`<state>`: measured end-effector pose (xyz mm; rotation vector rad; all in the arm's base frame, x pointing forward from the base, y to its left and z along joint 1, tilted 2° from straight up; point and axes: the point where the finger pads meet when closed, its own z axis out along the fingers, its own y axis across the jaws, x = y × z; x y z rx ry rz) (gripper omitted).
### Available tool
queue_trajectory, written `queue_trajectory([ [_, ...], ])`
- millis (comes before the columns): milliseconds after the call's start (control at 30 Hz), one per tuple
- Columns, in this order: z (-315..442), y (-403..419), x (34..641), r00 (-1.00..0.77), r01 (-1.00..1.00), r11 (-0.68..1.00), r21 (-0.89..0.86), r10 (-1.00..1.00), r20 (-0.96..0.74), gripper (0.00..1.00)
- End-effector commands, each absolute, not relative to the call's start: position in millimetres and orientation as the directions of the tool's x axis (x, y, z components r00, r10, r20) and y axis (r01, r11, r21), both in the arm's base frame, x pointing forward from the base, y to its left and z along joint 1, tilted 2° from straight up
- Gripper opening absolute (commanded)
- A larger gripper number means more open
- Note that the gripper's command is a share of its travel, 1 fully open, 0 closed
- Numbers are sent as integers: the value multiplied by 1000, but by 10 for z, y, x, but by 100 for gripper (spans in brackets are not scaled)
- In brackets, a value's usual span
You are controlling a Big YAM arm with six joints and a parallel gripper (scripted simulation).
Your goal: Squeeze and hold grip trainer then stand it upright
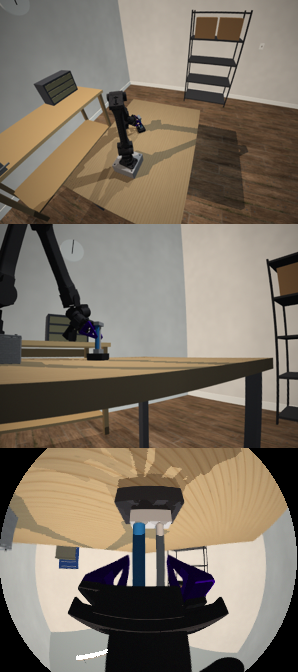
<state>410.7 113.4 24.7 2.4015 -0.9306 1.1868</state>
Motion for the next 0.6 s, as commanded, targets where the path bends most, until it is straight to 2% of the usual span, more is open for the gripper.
queue_trajectory([
  [0,244,1149,4138,462,-662,-750,4,-404,790,76],
  [567,274,1161,4157,452,-662,-750,-11,-411,792,76],
])
